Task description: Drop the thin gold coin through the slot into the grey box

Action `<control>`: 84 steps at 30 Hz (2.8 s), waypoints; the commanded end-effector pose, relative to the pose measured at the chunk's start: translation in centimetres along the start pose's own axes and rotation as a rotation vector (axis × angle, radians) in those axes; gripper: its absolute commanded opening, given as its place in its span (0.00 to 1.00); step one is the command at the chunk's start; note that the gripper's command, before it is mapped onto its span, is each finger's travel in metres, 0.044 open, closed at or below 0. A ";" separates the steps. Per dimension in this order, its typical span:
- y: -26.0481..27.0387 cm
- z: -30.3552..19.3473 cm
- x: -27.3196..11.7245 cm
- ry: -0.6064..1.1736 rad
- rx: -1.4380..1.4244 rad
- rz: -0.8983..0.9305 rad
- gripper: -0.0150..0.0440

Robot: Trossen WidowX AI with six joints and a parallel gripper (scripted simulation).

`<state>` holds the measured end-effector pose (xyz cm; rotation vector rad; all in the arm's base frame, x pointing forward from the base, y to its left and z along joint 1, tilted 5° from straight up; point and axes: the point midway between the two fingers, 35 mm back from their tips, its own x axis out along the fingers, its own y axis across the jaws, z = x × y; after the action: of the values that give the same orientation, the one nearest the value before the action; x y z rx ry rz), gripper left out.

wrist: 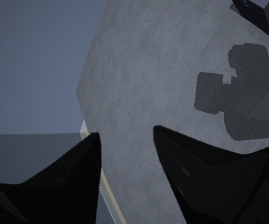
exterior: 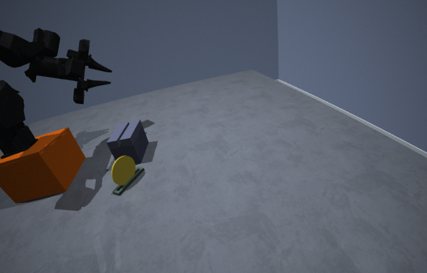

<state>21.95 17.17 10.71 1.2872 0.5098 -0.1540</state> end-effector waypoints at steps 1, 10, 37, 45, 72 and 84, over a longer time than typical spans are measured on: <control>-1.4 5.5 3.8 -0.055 -0.562 -0.285 0.53; -3.6 11.5 5.6 0.081 -0.990 -0.570 0.53; -12.2 26.7 0.6 1.062 -1.616 -0.584 0.53; -13.5 28.4 -1.5 1.179 -1.676 -0.414 0.53; -17.9 27.2 1.3 1.179 -1.676 -0.413 0.53; -19.5 26.9 2.3 1.178 -1.676 -0.413 0.53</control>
<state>24.00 -13.59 -1.73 -0.5497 1.4450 0.6361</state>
